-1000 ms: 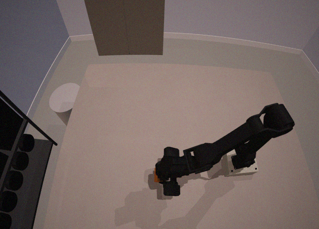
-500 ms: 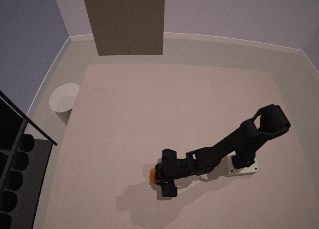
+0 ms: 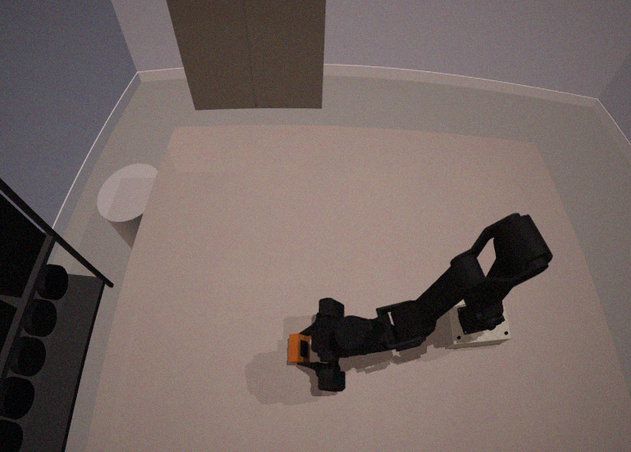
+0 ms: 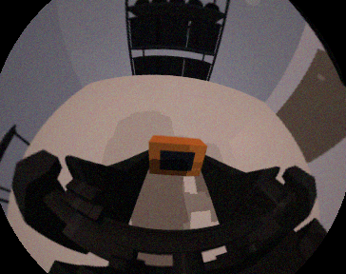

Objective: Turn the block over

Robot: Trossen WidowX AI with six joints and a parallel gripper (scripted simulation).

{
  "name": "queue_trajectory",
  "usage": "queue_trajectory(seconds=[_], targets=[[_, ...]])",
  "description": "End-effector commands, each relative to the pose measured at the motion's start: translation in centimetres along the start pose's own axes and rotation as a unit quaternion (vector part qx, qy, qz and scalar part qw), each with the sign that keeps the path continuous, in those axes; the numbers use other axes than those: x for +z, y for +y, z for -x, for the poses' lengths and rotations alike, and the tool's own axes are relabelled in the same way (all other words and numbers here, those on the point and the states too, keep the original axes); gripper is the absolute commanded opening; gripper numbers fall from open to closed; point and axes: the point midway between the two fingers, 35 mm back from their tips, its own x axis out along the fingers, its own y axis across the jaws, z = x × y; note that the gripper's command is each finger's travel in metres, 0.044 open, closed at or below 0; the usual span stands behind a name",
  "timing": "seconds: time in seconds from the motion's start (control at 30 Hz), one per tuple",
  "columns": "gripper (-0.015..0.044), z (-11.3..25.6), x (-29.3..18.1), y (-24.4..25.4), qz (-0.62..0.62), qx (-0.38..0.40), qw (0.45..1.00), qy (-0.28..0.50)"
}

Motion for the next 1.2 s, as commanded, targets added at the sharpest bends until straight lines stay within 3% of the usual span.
queue_trajectory(seconds=[0.0, 0.6, 1.17], targets=[[0.0000, -0.1, -1.5, -0.1, 0.005, -0.002, 1.000, -0.013], [0.0000, 2.1, -2.0, -0.6, 0.002, -0.004, 0.992, -0.127], [0.0000, 2.4, -1.8, -0.7, 0.001, -0.004, 0.989, -0.145]])
